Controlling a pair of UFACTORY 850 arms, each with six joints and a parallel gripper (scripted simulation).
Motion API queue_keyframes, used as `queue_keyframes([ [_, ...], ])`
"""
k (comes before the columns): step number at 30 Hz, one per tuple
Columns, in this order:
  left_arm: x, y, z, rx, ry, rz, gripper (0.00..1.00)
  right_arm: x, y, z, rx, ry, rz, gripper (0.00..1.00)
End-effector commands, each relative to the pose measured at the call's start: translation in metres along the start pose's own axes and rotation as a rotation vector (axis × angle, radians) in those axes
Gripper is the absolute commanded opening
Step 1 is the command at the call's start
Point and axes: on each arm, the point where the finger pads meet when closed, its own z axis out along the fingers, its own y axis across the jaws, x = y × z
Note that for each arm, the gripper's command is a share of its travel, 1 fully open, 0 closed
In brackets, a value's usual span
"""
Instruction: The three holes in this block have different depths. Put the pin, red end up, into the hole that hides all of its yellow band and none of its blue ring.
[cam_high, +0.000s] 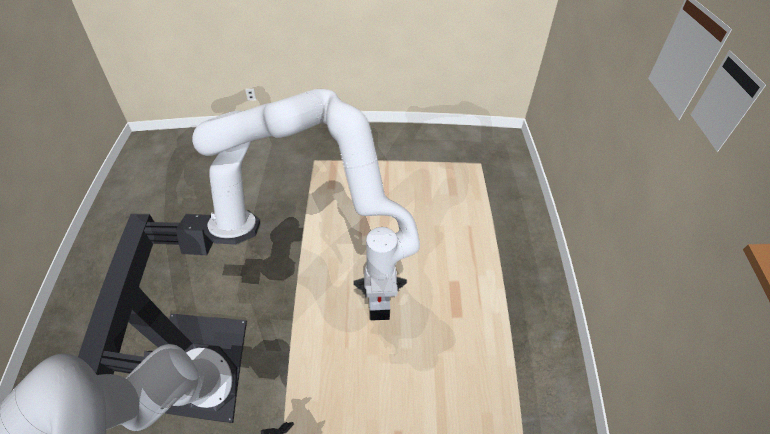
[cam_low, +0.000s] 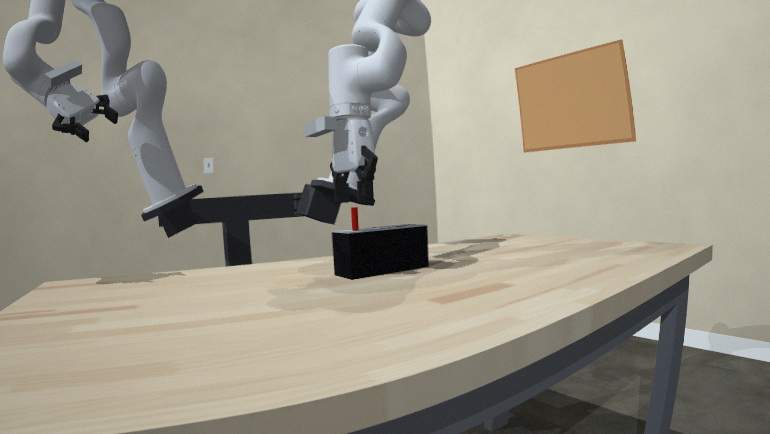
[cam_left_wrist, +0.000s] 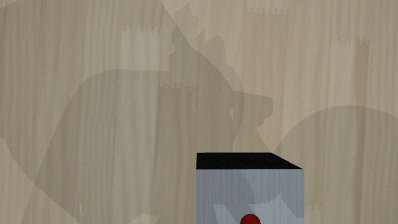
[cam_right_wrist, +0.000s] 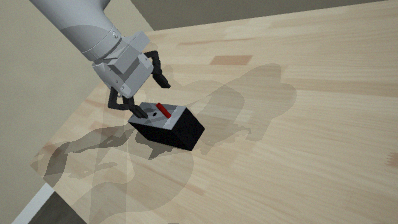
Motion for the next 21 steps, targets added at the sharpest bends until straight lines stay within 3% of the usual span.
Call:
queue_keyframes([
  [1, 0.001, -0.001, -0.001, 0.002, 0.001, 0.0, 1.0, 0.001, 0.0, 0.0, -0.001, 0.001, -0.001, 1.0],
  [7, 0.001, -0.001, -0.001, 0.002, 0.001, 0.0, 1.0, 0.001, 0.0, 0.0, -0.001, 0.001, -0.001, 1.0],
  [8, 0.001, -0.001, -0.015, 0.002, 0.001, 0.0, 1.0, 0.001, 0.0, 0.0, -0.001, 0.001, -0.001, 1.0],
  [21, 0.001, -0.001, -0.015, 0.002, 0.001, 0.0, 1.0, 0.001, 0.0, 0.0, -0.001, 0.001, -0.001, 1.0],
])
